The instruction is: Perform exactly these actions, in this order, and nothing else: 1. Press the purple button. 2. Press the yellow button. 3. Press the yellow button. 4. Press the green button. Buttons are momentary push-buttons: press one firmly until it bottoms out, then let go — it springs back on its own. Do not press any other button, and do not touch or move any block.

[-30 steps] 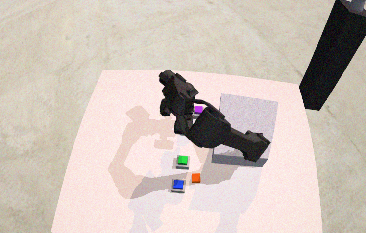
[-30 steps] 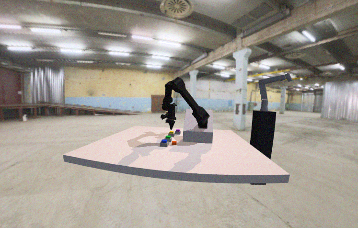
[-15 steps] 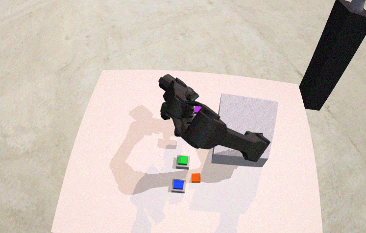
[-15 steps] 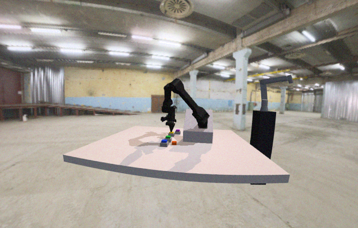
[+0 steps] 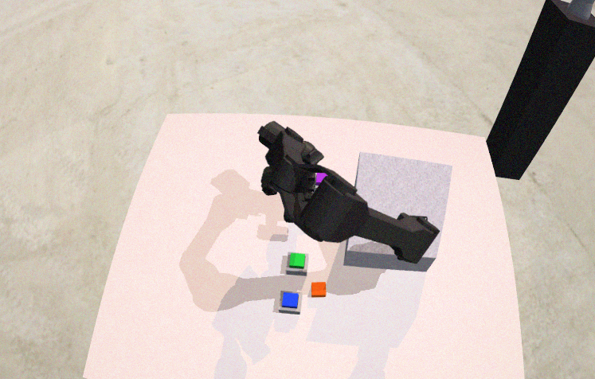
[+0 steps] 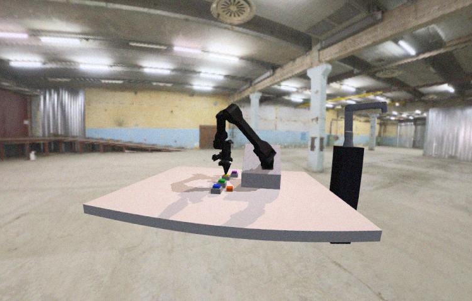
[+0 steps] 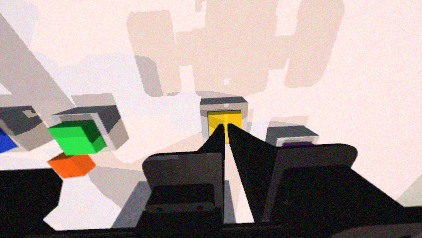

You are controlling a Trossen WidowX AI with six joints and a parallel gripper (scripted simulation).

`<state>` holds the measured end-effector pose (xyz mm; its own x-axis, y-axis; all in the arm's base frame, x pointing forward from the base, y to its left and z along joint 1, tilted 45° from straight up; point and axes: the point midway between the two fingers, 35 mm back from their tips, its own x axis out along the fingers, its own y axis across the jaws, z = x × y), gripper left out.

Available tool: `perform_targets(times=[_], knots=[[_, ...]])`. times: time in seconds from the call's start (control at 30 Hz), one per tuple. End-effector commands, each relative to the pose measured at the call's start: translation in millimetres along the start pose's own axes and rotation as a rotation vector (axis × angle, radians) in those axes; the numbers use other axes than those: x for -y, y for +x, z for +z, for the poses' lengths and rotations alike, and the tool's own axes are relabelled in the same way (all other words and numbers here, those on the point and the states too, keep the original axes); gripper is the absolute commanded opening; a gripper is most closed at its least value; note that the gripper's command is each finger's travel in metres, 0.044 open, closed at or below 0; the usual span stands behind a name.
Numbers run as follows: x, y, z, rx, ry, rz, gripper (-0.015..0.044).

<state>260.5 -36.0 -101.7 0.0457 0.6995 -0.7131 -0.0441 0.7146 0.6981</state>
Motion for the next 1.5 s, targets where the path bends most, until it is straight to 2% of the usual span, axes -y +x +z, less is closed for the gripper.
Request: perform_targets(times=[0.0,0.13,0.3,1.47], knots=[[0.0,1.6,-1.3,-0.003,0.008,0.005,0.002],[0.0,1.6,-1.3,-0.003,0.008,0.005,0.002],[0.5,-31.1,-1.1,-0.003,0.008,0.004,0.002],[0.0,1.6,-1.3,-0.003,0.008,0.005,0.002]])
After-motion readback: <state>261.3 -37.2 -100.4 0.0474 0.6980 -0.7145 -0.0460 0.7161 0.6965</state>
